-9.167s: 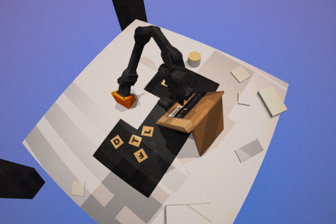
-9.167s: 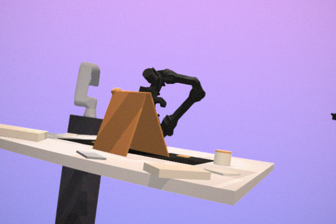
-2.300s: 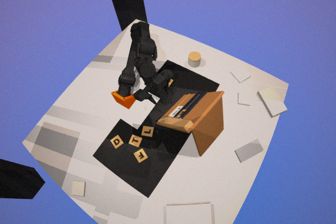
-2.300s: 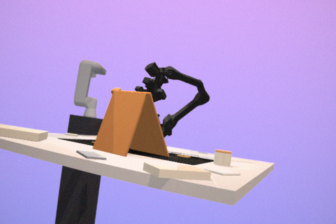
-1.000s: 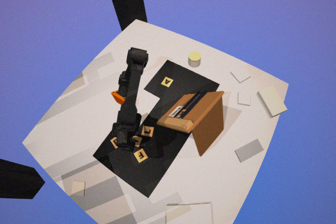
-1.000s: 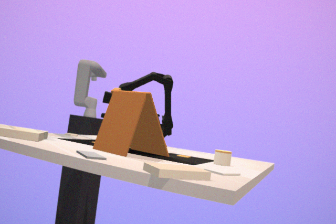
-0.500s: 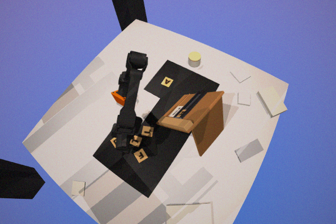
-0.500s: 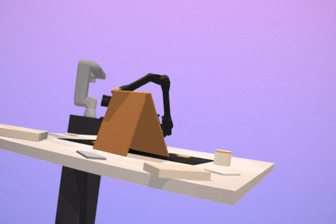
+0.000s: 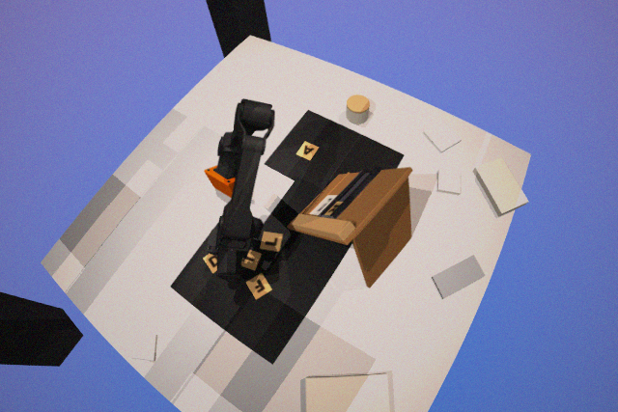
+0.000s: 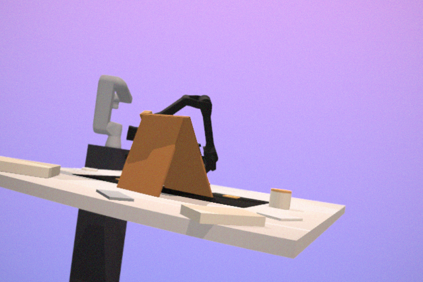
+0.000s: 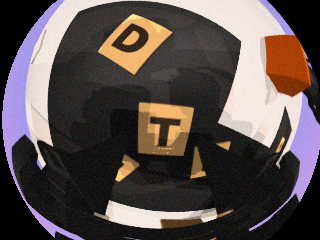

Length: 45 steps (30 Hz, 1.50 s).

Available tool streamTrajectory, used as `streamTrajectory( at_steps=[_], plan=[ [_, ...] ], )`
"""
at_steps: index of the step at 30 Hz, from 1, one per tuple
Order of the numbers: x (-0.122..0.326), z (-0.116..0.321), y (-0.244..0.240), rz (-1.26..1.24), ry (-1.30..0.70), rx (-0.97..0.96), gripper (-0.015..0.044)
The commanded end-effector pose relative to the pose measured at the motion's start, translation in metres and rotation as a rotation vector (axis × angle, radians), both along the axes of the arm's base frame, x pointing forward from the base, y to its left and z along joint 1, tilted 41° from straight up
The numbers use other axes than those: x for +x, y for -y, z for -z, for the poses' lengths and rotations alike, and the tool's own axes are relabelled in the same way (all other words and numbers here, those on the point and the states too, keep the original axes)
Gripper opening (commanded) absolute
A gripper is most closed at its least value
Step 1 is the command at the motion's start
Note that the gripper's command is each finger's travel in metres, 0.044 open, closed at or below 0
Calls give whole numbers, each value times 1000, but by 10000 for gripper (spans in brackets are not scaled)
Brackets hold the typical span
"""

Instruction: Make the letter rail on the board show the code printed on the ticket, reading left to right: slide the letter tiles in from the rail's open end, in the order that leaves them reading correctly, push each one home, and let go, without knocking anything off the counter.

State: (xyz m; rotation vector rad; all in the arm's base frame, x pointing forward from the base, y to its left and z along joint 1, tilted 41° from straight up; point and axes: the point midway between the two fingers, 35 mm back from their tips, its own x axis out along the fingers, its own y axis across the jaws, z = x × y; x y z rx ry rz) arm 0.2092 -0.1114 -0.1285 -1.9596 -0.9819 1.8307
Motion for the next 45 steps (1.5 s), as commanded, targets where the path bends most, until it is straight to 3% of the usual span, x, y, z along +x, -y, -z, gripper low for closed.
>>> streamTrajectory(
  at_steps=[1, 32, 33, 45],
  plan=[
    [0, 0, -1, 7, -3, 3, 340],
    [-1, 14, -13, 7, -3, 4, 340],
    [-1, 14, -13, 7, -3, 4, 314],
    [-1, 15, -13, 7, -3, 4, 234]
  ],
)
